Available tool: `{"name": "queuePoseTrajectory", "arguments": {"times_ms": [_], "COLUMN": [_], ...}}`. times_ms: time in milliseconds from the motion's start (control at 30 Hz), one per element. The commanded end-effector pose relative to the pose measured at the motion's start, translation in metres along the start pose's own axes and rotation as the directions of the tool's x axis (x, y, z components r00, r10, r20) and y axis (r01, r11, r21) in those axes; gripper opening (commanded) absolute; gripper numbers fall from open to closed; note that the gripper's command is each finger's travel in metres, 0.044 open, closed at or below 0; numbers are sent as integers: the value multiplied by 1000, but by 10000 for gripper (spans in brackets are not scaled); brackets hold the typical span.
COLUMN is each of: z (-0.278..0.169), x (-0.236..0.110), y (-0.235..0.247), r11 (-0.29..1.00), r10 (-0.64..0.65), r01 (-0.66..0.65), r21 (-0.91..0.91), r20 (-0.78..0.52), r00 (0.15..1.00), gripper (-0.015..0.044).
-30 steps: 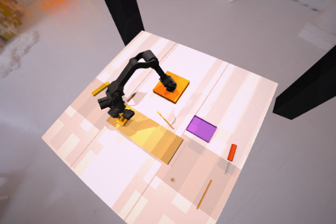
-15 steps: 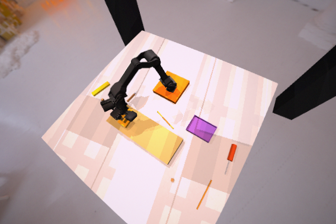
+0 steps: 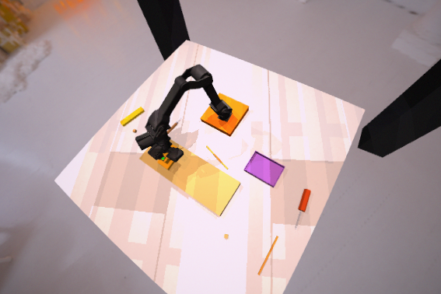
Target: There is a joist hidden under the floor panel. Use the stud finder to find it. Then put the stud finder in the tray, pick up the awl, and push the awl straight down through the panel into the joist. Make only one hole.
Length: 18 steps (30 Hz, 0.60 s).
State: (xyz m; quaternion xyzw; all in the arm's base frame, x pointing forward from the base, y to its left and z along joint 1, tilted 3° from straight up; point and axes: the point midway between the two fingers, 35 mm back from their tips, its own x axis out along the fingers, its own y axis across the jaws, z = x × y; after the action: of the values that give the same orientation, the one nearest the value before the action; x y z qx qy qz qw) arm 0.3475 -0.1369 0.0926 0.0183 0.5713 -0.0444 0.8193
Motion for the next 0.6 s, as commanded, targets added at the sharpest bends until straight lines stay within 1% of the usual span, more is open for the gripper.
{"name": "queuePoseTrajectory", "arguments": {"times_ms": [0,567], "z": [-1,-1], "x": [0,0], "y": [7,31], "r11": [1000,1000], "r10": [0,3], "r01": [0,-3], "r21": [2,2], "r20": [-1,-1], "r00": [1000,1000], "gripper": [0,0]}}
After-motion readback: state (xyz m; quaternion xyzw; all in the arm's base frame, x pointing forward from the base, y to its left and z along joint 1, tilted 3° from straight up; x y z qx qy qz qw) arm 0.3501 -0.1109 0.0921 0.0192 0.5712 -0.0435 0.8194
